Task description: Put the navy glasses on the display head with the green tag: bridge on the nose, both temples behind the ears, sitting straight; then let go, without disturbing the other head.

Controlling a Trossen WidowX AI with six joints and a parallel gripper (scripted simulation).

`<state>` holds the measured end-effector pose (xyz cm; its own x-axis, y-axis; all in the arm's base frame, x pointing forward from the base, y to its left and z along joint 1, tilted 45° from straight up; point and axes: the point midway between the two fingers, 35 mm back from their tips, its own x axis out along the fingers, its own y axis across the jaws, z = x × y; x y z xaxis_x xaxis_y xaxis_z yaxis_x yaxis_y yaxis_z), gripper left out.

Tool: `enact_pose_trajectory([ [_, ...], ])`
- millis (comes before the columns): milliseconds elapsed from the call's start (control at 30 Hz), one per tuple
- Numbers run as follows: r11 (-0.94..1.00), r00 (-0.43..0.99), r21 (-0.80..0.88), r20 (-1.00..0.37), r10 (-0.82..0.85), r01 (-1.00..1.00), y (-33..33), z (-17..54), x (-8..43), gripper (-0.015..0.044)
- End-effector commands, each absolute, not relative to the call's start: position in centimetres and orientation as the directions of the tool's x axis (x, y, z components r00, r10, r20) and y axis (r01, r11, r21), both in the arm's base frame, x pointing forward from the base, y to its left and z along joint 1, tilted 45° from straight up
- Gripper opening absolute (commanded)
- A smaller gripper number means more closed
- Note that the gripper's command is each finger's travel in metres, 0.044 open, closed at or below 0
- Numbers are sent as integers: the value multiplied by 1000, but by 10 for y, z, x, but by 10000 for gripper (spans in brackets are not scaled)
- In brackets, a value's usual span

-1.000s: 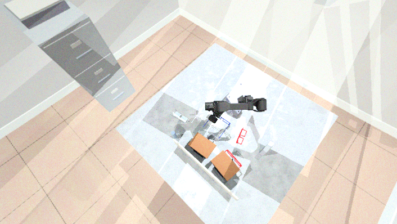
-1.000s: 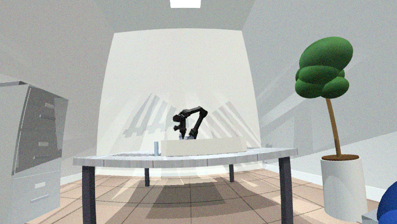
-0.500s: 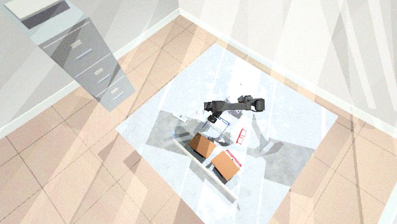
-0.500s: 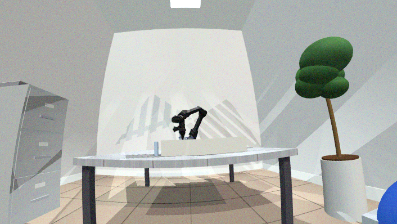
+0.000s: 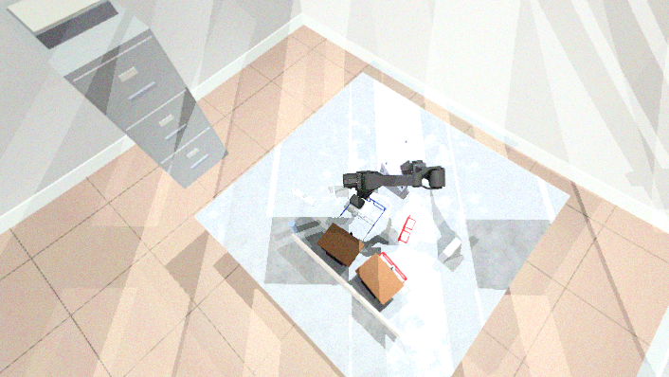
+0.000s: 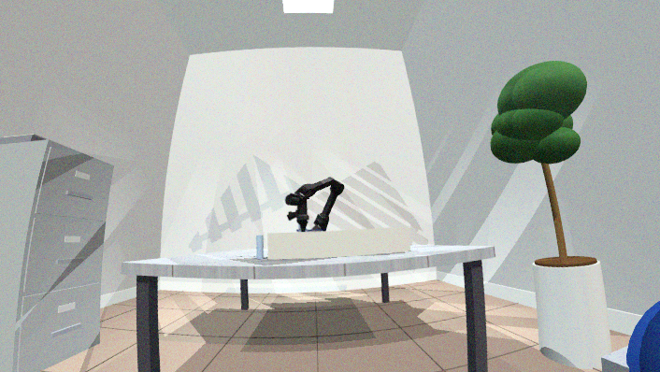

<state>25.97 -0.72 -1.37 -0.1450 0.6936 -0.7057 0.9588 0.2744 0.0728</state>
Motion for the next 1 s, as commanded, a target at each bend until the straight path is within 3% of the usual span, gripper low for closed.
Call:
enact_pose_trajectory([
  [0, 273, -152, 64, -701, 697, 960, -4, -18, 257, 0],
  [967, 273, -152, 64, -700, 698, 960, 6, -32, 256, 0],
])
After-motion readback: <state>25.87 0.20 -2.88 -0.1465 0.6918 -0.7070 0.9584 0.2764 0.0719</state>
